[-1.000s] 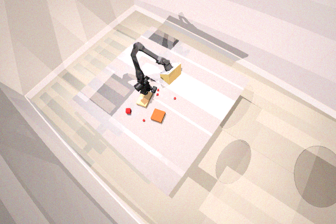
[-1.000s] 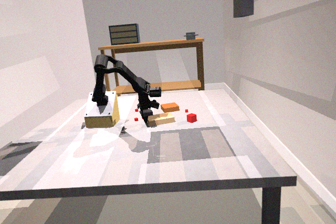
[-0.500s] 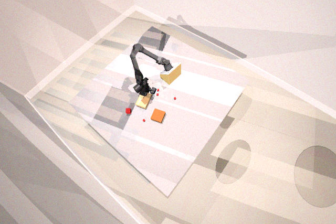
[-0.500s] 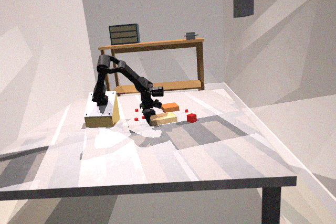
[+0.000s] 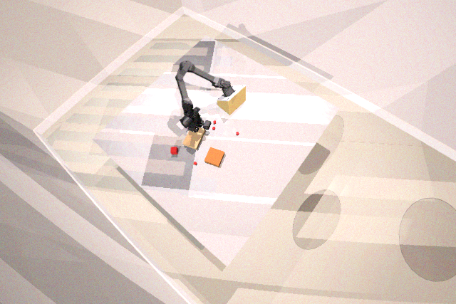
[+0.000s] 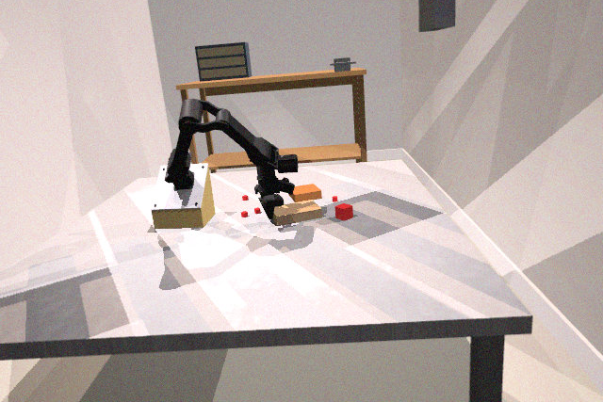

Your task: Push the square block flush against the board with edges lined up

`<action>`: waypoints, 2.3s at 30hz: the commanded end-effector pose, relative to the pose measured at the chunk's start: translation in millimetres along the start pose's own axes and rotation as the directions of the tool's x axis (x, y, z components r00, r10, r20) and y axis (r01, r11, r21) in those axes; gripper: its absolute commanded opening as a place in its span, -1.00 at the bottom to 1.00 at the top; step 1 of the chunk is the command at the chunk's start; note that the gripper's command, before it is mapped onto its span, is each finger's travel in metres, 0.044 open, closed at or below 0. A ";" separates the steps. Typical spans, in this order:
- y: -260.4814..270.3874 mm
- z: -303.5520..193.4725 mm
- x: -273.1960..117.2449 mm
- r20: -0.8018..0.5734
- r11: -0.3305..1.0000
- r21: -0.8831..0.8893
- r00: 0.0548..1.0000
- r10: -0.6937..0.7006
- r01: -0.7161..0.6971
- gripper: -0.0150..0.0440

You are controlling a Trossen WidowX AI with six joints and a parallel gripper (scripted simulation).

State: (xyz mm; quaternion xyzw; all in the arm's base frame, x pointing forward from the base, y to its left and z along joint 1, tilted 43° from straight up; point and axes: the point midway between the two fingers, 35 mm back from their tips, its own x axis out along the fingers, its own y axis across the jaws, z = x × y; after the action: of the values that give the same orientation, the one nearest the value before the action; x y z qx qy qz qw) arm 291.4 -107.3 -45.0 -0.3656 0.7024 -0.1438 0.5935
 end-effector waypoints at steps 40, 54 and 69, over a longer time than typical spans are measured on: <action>-1.3 44.4 -1.3 0.012 1.000 0.017 1.000 -0.002 0.002 -0.49; 0.0 57.2 -1.2 0.012 1.000 0.017 1.000 -0.002 0.002 -0.49; 0.4 47.6 -0.9 0.012 1.000 0.017 1.000 -0.002 0.002 -0.49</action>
State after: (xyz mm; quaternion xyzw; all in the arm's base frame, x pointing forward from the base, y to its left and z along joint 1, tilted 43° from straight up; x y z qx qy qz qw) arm 342.7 -94.4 -56.1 -0.3621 0.6943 -0.1509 0.6034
